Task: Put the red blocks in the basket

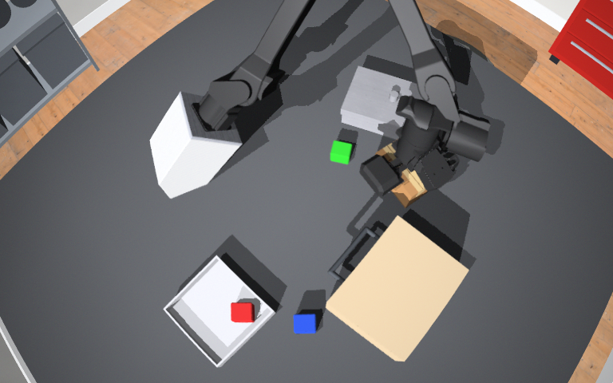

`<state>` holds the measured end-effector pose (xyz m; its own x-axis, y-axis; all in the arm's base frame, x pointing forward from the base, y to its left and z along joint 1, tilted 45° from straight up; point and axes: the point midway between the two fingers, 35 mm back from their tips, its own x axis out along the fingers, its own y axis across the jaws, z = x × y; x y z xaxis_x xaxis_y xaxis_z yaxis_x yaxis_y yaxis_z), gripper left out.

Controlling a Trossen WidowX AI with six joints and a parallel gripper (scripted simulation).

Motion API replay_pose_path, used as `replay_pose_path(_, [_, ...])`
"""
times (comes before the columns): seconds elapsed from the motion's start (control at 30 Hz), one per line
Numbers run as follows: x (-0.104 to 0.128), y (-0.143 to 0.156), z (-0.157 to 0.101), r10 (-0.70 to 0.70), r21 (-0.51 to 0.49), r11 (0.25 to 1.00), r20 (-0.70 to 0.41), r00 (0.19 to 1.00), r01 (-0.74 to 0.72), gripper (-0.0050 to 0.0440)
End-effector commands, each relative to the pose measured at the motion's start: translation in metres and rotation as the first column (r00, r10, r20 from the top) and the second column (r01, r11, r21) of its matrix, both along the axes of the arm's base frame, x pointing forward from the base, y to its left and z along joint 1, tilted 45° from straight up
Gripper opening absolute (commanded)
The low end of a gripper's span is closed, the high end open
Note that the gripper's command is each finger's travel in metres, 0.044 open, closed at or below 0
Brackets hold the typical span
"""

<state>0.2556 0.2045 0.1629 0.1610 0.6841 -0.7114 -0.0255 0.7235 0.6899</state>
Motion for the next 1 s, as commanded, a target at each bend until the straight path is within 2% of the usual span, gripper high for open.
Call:
replay_pose_path(0.0, [0.0, -0.005, 0.011, 0.002, 0.009, 1.0, 0.018, 1.0, -0.002, 0.0])
replay_pose_path(0.27, [-0.005, -0.023, 0.029, 0.002, 0.009, 1.0, 0.018, 1.0, -0.002, 0.0])
replay_pose_path(0.63, [-0.018, -0.074, 0.081, 0.002, 0.009, 1.0, 0.018, 1.0, -0.002, 0.0])
replay_pose_path(0.73, [-0.018, -0.074, 0.081, 0.002, 0.009, 1.0, 0.018, 1.0, -0.002, 0.0])
replay_pose_path(0.77, [-0.018, -0.081, 0.074, -0.045, 0.019, 0.999, -0.029, 0.999, 0.045, 0.0])
replay_pose_path(0.83, [-0.018, -0.081, 0.074, -0.045, 0.019, 0.999, -0.029, 0.999, 0.045, 0.0])
replay_pose_path(0.87, [-0.012, -0.087, 0.069, -0.091, 0.028, 0.995, -0.075, 0.993, 0.093, 0.0])
replay_pose_path(0.97, [0.009, -0.105, 0.057, -0.097, 0.029, 0.995, -0.082, 0.992, 0.1, 0.0])
